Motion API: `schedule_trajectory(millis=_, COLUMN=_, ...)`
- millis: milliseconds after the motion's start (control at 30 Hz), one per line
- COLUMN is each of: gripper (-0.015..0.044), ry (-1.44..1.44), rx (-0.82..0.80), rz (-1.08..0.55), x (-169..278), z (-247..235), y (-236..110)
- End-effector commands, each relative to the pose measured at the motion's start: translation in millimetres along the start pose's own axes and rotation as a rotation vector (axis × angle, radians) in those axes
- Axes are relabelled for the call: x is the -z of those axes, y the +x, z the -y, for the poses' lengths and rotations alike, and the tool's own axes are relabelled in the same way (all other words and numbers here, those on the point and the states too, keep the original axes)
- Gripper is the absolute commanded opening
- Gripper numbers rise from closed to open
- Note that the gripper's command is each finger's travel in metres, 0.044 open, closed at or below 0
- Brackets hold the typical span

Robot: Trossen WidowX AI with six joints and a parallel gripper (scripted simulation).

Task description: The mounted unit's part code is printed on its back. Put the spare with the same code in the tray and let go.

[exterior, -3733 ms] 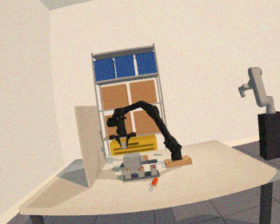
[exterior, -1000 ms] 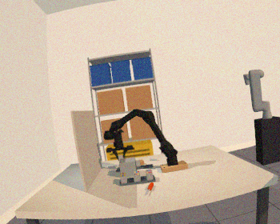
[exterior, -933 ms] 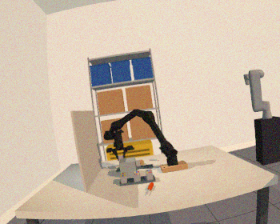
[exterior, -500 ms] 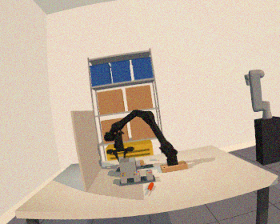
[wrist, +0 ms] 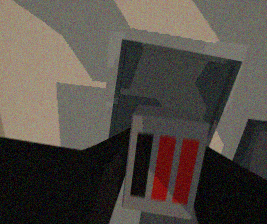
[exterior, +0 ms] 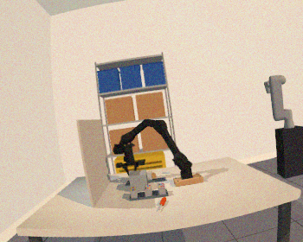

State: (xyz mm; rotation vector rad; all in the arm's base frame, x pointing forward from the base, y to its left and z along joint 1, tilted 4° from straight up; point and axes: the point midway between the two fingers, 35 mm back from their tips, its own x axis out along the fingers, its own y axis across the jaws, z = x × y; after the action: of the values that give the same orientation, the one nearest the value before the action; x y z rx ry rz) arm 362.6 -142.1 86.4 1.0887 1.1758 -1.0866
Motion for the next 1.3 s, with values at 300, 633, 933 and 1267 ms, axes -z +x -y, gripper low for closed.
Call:
schedule_trajectory(millis=300, gripper=0.0, ry=-0.003, rx=0.003, rz=0.002, x=0.7, z=2.3, y=9.9)
schedule_trajectory(millis=633, gripper=0.0, ry=-0.003, rx=0.003, rz=0.001, x=1.4, z=3.8, y=16.7)
schedule_trajectory(millis=933, gripper=0.0, ry=-0.003, rx=0.003, rz=0.001, x=2.2, z=5.2, y=22.8)
schedule_trajectory(millis=1267, gripper=0.0157, ry=0.0, rx=0.0, rz=0.0, x=2.4, z=4.6, y=22.5)
